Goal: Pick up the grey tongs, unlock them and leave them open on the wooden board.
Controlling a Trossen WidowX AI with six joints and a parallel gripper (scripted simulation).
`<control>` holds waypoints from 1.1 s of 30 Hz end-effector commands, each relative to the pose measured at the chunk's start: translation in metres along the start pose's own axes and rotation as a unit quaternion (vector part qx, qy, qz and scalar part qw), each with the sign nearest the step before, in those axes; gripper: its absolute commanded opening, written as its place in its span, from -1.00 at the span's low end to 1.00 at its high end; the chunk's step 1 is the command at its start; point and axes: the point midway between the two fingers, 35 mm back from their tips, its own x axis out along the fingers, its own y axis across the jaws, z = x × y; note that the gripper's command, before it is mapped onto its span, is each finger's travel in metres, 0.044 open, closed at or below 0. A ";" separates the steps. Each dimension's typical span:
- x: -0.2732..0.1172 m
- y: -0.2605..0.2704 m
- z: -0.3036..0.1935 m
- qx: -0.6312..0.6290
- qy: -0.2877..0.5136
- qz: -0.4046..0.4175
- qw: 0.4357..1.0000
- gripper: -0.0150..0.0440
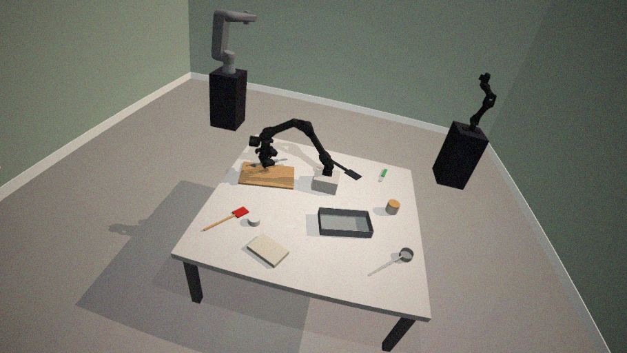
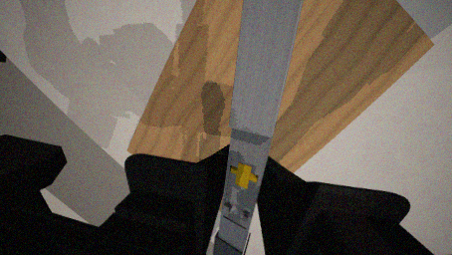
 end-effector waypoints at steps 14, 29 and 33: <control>0.025 0.000 0.002 -0.003 0.001 0.003 1.000 -1.00; 0.030 -0.001 0.002 0.000 0.000 0.000 1.000 -0.29; 0.030 -0.001 0.002 0.000 0.000 0.000 1.000 0.07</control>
